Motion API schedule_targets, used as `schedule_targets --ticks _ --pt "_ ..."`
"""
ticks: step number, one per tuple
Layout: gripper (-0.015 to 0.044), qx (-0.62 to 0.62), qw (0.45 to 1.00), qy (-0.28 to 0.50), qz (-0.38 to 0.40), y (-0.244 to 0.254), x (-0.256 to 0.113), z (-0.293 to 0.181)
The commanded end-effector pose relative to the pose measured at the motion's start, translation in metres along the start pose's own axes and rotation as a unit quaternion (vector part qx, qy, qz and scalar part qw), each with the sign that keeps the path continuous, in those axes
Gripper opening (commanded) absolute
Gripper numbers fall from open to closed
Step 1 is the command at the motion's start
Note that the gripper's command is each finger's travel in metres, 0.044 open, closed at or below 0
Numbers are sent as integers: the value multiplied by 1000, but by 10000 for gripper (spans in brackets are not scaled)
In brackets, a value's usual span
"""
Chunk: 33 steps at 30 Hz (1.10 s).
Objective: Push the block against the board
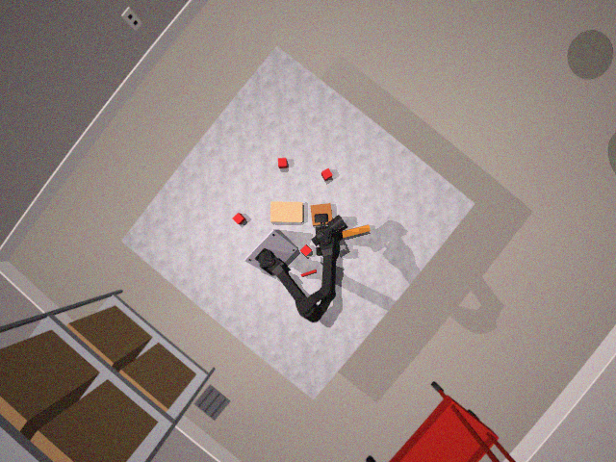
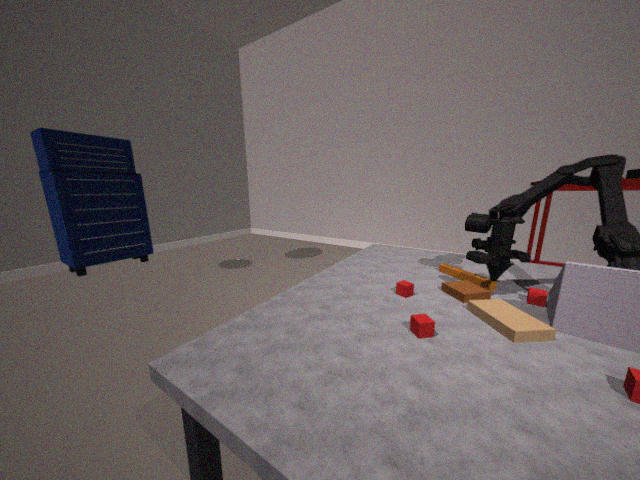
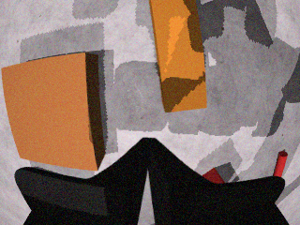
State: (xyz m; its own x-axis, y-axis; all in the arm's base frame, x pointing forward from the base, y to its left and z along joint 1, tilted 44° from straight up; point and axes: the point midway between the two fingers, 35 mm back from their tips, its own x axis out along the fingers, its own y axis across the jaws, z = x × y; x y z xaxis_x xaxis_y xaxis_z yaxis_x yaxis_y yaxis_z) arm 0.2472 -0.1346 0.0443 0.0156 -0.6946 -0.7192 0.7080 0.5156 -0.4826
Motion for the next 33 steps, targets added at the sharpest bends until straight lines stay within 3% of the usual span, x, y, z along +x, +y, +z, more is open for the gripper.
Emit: schedule_targets --ticks 1,33 --pt "0 -7 1000 10 -11 -7 37 -10" --pt "0 -7 1000 10 -11 -6 39 11"
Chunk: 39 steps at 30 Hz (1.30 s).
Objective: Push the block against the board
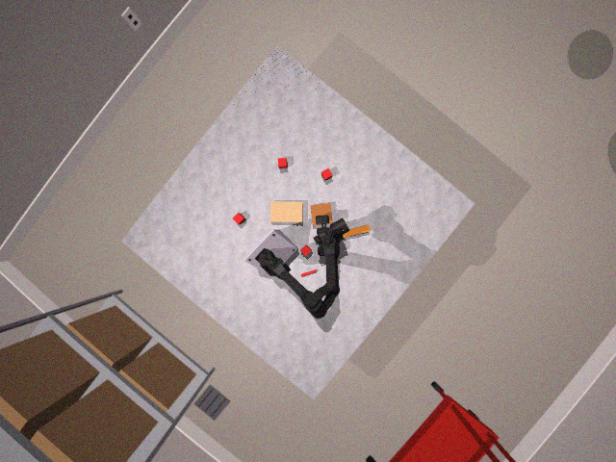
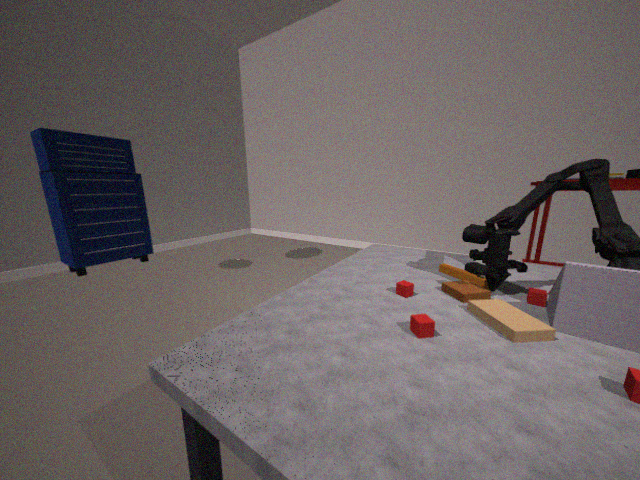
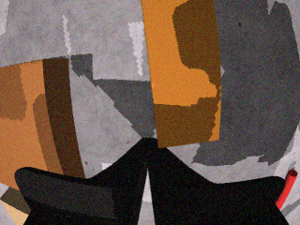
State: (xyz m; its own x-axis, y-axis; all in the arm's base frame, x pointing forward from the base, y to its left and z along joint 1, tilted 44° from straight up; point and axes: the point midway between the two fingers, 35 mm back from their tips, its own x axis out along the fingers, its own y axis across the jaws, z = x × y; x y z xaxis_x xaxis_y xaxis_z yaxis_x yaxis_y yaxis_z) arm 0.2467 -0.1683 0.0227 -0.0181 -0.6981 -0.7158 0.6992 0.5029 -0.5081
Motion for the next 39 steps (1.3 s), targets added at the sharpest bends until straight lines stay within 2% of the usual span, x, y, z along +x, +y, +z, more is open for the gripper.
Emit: schedule_targets --ticks 1,39 --pt "0 0 1000 -1 3 2 0 6" --pt "0 0 1000 -1 3 2 -1 39"
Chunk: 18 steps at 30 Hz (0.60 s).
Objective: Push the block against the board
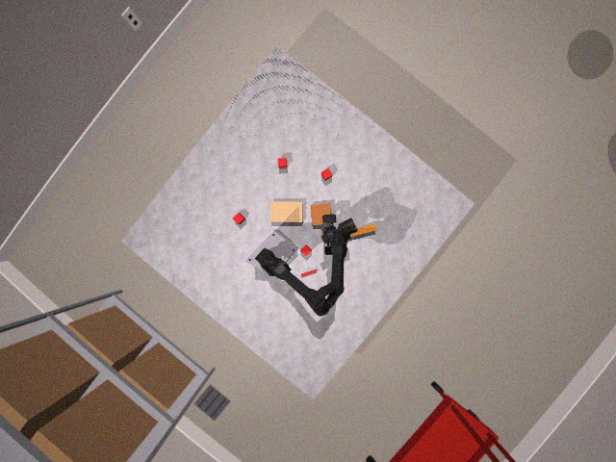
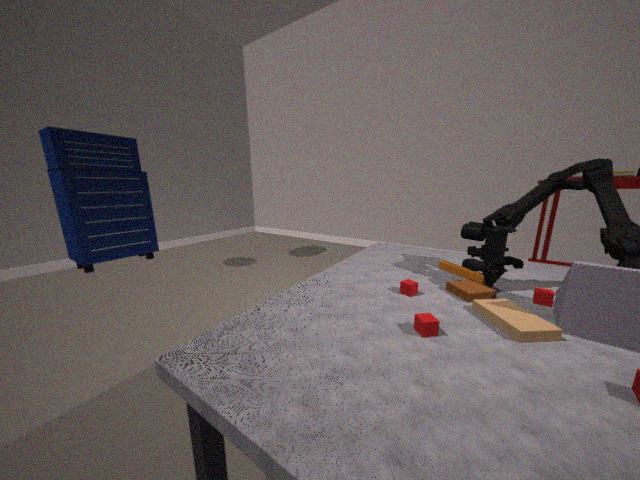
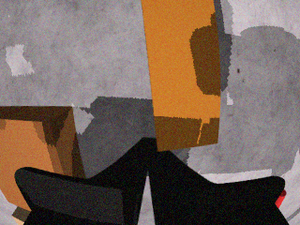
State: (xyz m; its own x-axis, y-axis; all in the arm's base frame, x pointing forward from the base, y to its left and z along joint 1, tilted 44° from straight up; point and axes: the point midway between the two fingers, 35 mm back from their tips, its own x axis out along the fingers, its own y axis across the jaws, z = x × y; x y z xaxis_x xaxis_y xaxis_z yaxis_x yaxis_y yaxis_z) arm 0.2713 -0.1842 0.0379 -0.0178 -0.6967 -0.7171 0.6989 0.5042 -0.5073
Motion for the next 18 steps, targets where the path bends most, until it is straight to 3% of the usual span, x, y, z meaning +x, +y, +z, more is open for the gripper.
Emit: schedule_targets --ticks 1,18 --pt "0 0 1000 -1 2 1 0 7" --pt "0 1 1000 -2 2 0 0 22"
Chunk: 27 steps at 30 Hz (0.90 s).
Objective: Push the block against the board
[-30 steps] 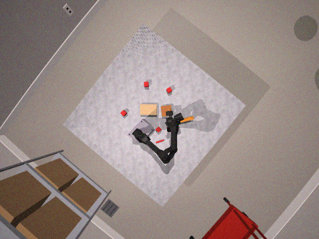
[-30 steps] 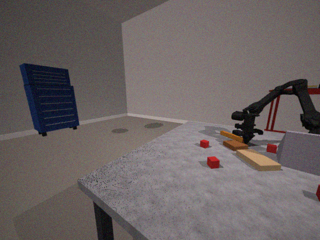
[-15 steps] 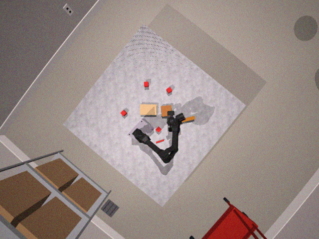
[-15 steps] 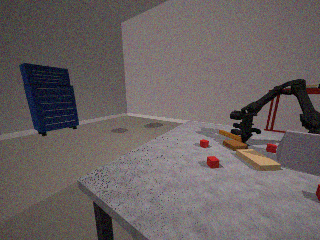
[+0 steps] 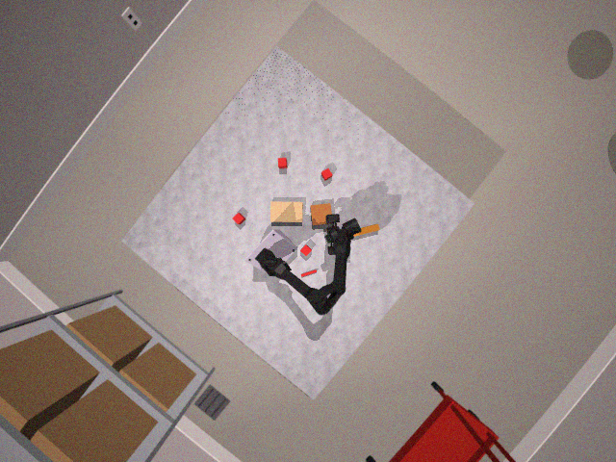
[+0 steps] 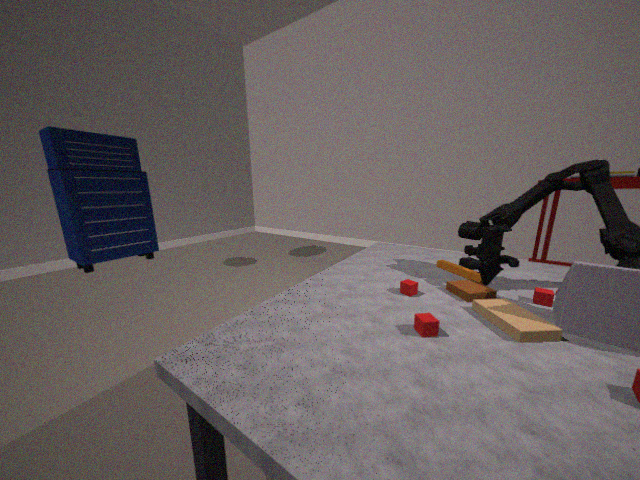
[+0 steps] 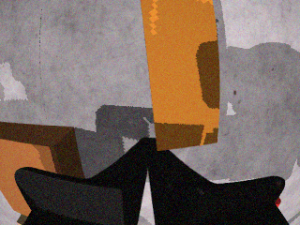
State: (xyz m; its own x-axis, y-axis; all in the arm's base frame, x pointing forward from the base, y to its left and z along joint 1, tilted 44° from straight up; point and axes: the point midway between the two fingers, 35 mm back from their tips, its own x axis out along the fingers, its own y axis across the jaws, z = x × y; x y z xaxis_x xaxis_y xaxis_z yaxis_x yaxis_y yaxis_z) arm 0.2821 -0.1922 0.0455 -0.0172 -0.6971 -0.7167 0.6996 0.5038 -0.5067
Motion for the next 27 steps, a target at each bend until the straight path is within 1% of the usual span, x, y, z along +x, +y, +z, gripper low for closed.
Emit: schedule_targets --ticks 1,27 --pt "0 0 1000 -1 2 1 0 7" --pt "0 0 1000 -2 2 -1 0 26"
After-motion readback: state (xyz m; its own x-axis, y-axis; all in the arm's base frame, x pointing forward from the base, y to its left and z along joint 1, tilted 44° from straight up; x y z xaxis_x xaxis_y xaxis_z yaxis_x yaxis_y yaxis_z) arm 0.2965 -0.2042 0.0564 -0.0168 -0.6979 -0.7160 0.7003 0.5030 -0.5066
